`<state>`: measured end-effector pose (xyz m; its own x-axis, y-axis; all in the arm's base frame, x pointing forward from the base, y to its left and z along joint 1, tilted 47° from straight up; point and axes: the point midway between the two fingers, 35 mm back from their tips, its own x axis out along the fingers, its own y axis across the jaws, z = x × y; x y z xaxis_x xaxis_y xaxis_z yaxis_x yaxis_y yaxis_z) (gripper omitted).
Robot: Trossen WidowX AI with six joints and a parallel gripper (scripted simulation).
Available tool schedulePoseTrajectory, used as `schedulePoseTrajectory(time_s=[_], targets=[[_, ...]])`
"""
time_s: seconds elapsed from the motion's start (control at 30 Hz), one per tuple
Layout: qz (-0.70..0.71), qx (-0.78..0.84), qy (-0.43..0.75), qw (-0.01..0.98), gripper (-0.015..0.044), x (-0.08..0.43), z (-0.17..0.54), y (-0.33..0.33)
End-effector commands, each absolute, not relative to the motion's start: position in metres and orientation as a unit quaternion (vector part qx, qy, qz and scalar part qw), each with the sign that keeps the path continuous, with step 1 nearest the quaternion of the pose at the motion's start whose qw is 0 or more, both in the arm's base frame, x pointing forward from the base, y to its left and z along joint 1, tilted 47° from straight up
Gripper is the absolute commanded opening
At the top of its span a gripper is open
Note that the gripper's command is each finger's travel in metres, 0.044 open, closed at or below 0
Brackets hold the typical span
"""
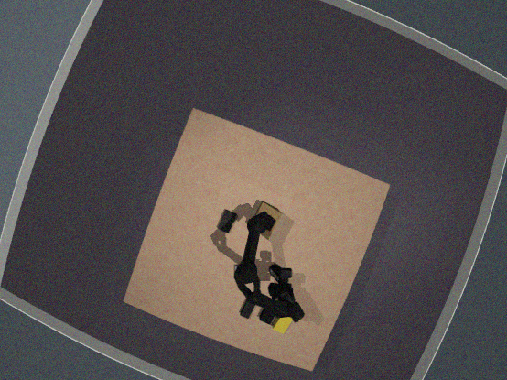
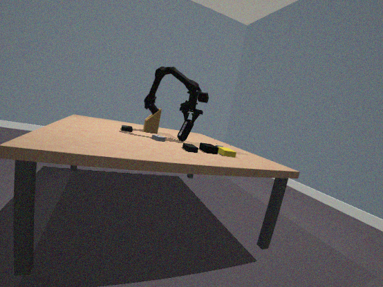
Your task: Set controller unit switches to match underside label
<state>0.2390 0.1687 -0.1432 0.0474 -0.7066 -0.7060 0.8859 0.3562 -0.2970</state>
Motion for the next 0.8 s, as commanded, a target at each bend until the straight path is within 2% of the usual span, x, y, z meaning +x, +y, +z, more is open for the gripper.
schedulePoseTrajectory(time_s=[0.0, 0.77], targets=[[-0.557, 0.104, 0.404, 0.718, 0.0338, 0.241, -0.139, 0.164], [-0.557, 0.104, 0.404, 0.718, 0.0338, 0.250, -0.126, 0.153]])
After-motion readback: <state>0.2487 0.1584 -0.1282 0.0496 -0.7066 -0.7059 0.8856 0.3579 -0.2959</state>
